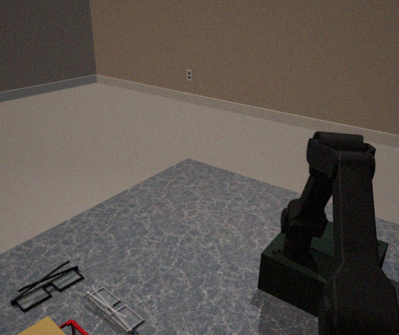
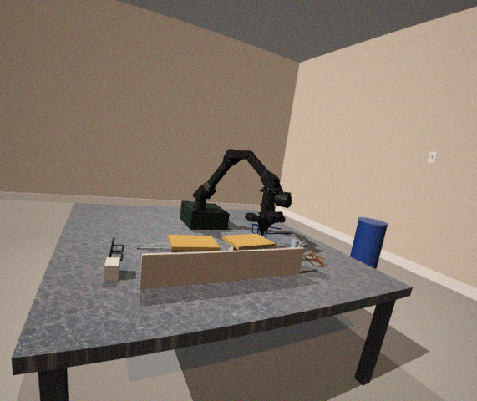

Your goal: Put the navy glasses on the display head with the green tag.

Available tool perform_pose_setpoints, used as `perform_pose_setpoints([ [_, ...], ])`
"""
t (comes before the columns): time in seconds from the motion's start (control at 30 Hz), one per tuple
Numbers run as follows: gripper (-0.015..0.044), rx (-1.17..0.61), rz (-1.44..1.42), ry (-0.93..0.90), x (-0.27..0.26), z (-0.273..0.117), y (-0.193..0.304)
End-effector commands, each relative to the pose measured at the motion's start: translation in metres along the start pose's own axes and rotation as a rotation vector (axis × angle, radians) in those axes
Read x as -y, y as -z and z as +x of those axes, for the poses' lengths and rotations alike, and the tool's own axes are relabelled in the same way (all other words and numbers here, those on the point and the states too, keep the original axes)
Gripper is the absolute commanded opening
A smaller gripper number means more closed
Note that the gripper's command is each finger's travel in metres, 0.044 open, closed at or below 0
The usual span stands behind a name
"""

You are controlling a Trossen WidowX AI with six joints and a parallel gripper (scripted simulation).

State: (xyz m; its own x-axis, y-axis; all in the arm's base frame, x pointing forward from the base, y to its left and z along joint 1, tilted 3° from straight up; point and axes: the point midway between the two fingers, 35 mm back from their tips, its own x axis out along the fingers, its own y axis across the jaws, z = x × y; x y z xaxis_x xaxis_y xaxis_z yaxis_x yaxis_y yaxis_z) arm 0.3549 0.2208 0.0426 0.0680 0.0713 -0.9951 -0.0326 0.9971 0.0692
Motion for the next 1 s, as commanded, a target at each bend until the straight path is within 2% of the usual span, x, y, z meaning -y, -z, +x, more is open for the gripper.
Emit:
perform_pose_setpoints([
  [0.0, 0.0, 0.001, 0.004, 0.003, 0.001, 0.013, 0.001],
  [0.97, 0.0, 0.003, 0.003, 0.004, 0.011, 0.013, -0.014],
])
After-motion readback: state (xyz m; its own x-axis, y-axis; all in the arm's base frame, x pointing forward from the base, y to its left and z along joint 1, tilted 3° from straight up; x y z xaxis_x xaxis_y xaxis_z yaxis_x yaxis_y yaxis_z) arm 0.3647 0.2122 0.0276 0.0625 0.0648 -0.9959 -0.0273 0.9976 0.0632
